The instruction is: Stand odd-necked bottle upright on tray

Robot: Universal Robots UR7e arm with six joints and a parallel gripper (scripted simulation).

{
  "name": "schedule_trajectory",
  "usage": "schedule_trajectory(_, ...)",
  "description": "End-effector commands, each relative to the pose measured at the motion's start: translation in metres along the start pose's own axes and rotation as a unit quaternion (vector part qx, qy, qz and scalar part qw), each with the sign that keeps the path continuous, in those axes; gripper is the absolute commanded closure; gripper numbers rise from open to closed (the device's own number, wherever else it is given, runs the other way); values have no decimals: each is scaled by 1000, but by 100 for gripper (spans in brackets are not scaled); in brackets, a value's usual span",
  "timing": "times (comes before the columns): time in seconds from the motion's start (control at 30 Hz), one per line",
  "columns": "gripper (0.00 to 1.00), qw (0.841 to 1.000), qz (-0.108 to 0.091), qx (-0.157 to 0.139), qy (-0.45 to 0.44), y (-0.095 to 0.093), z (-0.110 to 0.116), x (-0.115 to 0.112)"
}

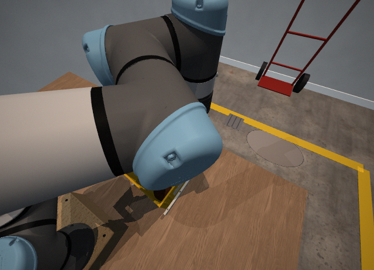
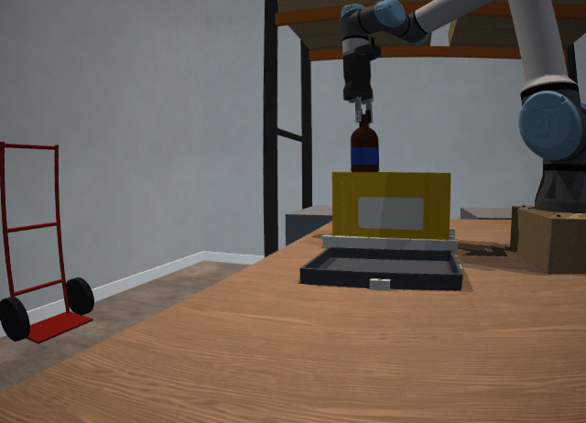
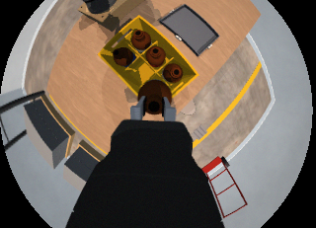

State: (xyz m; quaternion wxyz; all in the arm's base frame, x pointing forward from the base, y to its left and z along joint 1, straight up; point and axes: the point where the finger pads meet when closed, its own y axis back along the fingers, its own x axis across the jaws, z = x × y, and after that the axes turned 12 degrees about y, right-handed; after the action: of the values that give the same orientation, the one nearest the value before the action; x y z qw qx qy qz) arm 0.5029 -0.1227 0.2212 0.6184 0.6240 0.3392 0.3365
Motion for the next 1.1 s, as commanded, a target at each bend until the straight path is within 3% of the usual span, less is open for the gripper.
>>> schedule_trajectory(0.0, 100, 1000, 0, -1, 0, 6, 0, 0)
schedule_trajectory(1.07, 100, 1000, 0, -1, 0, 15, 0, 0)
